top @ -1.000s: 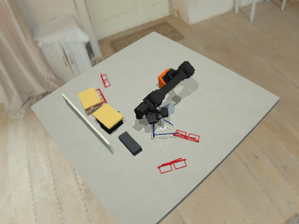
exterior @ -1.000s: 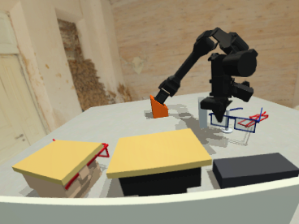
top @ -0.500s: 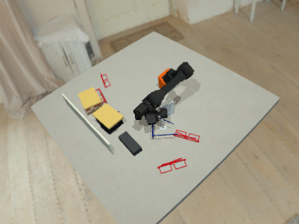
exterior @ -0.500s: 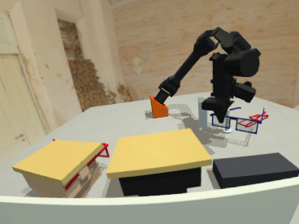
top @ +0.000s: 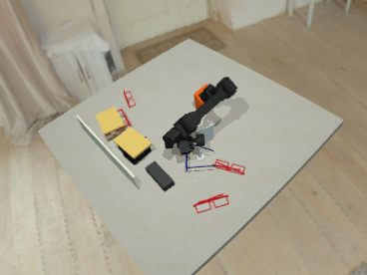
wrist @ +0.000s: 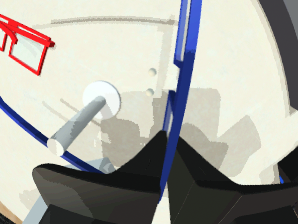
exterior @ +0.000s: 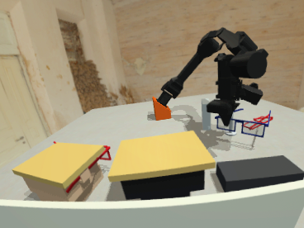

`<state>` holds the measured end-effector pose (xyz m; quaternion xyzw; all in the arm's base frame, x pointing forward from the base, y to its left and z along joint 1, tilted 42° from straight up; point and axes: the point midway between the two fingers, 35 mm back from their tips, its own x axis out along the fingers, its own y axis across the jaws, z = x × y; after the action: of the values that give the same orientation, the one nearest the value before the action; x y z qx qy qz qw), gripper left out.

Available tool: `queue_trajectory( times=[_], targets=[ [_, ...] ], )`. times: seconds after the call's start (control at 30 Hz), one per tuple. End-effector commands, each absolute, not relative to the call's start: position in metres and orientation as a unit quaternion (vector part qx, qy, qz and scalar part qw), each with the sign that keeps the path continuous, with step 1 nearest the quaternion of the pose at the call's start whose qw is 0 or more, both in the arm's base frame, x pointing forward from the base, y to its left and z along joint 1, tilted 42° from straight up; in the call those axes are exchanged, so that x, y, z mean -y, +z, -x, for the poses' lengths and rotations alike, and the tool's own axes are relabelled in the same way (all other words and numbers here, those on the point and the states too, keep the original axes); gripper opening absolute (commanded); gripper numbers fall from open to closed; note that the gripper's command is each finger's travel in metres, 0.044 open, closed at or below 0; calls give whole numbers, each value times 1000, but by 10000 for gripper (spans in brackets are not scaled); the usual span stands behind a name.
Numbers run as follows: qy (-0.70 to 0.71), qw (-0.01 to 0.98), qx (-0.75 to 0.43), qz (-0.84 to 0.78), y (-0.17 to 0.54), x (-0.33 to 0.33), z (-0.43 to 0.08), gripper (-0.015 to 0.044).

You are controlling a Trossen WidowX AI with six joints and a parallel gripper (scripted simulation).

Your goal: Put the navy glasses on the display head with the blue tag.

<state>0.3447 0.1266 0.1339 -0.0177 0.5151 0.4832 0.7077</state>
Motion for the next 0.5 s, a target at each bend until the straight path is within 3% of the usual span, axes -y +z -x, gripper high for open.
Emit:
queue_trajectory(
  times=[0.0,0.47],
  targets=[
    [484,710,-511,17,138,-128,-349,0],
    [484,710,-511,17,139,-129,-355,0]
  ],
)
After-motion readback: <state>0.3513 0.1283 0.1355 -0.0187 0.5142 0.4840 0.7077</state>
